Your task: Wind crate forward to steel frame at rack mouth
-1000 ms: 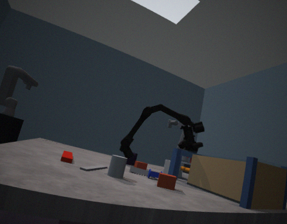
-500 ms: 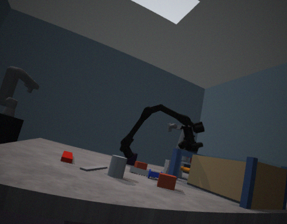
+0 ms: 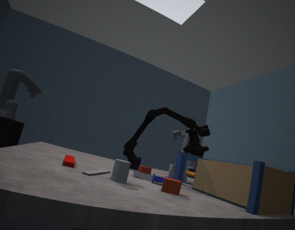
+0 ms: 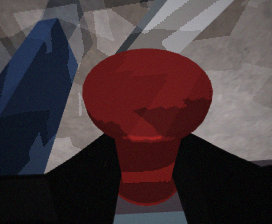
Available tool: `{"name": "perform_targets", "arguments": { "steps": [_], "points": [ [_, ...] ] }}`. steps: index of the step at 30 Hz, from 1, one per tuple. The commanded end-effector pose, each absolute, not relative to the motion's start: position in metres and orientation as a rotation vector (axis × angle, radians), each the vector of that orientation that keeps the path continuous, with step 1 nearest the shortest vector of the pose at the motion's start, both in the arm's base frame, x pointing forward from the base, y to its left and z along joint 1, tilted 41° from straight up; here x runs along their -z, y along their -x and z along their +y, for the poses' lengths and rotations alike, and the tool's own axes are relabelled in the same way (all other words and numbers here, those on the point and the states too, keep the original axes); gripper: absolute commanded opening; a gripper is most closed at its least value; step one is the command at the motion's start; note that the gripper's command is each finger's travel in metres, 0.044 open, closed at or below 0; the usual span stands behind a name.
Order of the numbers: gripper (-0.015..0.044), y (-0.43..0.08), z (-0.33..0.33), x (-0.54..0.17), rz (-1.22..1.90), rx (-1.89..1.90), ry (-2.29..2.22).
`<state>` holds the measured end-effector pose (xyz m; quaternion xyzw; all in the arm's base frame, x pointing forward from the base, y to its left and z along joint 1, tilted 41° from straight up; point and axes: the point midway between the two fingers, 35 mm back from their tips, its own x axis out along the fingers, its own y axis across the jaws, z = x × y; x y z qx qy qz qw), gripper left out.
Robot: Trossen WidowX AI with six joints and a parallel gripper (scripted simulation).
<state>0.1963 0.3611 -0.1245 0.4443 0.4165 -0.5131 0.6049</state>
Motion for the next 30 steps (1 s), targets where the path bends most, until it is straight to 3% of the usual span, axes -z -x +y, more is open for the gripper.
{"name": "perform_targets", "arguments": {
  "steps": [1, 30],
  "points": [
    [0.0000, -0.1719, 0.3664, 0.1345, 1.013, 1.200, -0.988],
    [0.0000, -0.1689, 0.3670, 0.1354, 1.013, 1.201, -0.988]
  ]
}}
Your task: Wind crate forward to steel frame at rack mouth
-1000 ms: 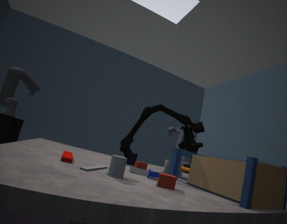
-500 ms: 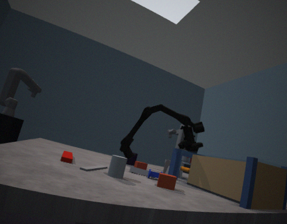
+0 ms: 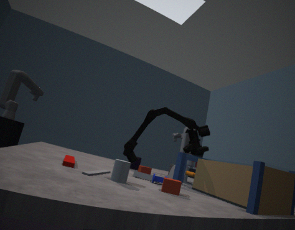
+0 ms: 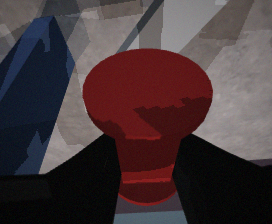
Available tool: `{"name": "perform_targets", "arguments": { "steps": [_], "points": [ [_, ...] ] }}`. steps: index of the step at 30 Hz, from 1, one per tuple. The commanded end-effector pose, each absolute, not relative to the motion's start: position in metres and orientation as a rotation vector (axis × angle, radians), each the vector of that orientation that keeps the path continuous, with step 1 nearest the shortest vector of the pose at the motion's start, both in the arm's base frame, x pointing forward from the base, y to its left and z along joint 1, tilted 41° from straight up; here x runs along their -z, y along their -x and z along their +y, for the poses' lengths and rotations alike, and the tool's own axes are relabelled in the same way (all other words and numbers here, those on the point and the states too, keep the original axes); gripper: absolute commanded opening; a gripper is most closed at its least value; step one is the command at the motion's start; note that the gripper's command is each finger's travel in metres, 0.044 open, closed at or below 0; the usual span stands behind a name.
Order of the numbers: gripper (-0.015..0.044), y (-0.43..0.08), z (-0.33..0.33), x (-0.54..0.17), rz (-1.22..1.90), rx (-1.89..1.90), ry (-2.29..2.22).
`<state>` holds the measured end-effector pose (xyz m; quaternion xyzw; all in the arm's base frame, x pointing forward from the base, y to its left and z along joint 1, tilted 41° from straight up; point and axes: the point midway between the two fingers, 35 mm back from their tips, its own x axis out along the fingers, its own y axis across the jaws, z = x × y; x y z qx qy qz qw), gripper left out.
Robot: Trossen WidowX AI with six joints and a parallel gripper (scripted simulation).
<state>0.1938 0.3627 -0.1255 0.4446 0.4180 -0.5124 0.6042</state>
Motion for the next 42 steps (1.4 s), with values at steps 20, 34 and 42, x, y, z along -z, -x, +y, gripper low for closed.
{"name": "perform_targets", "arguments": {
  "steps": [20, 34, 42],
  "points": [
    [0.0000, -0.144, 0.369, 0.141, 1.015, 1.201, -0.988],
    [0.0000, -0.133, 0.369, 0.142, 1.016, 1.202, -0.987],
    [0.0000, -0.129, 0.368, 0.142, 1.016, 1.202, -0.987]
  ]
}}
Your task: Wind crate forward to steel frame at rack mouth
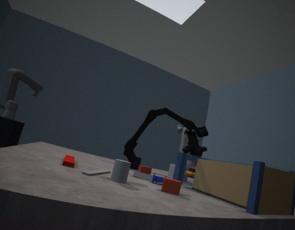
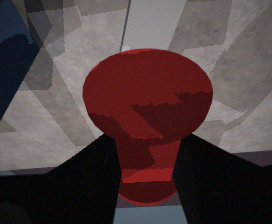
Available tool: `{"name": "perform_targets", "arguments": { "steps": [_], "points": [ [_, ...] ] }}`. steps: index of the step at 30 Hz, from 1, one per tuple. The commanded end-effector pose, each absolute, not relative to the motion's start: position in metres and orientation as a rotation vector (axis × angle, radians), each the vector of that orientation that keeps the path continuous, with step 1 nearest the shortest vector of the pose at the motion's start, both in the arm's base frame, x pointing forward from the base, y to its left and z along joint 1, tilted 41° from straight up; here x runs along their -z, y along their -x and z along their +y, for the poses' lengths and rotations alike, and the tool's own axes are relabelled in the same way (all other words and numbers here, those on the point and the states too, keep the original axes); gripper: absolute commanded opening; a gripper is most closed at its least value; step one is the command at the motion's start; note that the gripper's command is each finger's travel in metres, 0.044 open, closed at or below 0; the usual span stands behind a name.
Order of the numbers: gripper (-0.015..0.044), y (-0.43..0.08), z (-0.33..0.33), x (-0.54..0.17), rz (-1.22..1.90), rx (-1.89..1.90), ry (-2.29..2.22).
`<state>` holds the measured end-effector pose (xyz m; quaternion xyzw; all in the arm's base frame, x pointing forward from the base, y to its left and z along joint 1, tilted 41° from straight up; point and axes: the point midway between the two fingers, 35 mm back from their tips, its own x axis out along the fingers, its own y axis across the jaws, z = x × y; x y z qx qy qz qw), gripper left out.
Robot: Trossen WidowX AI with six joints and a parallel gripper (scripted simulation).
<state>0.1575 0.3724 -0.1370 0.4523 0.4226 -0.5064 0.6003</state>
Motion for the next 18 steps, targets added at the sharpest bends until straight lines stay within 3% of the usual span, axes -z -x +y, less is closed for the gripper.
{"name": "perform_targets", "arguments": {
  "steps": [1, 18],
  "points": [
    [0.0000, -0.1286, 0.3683, 0.1419, 1.016, 1.202, -0.987],
    [0.0000, -0.1245, 0.3677, 0.1420, 1.016, 1.202, -0.987]
  ]
}}
